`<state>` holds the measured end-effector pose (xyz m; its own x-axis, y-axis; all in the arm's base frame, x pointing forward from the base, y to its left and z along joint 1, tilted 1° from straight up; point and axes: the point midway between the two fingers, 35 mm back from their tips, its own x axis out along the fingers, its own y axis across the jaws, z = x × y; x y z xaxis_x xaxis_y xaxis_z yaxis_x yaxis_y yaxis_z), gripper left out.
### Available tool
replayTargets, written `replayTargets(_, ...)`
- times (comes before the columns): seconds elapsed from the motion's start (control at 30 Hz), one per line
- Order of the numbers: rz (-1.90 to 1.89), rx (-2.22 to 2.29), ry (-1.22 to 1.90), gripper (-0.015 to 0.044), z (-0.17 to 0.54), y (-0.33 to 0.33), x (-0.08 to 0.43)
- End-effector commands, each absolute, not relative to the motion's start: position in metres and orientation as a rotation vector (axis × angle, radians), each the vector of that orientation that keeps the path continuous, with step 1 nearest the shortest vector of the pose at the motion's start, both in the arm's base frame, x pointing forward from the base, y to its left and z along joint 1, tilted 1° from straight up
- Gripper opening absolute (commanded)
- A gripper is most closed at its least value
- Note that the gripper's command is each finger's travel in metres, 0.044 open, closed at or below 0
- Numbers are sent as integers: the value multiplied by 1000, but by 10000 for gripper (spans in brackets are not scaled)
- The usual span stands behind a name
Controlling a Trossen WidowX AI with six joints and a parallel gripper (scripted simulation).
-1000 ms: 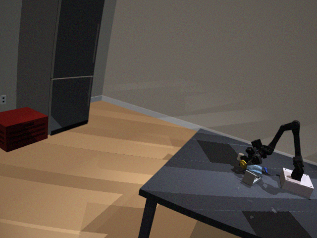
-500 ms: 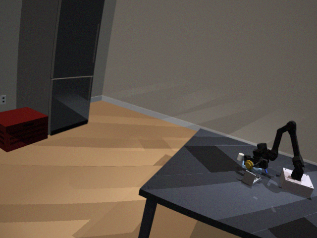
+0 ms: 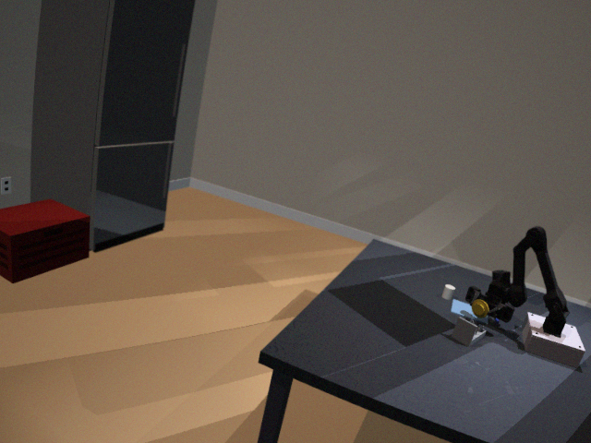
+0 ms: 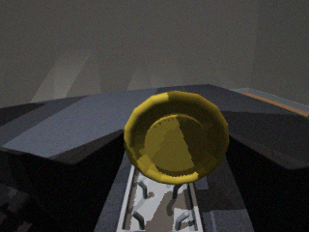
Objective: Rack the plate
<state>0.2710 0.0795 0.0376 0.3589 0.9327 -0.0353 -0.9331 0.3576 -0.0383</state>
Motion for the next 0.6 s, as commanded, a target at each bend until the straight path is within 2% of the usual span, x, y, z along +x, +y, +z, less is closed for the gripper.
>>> replayTargets(0.0,1228,-86,-35,0,38,80,259)
replayTargets(0.57,1238,-97,-18,0,14,89,265)
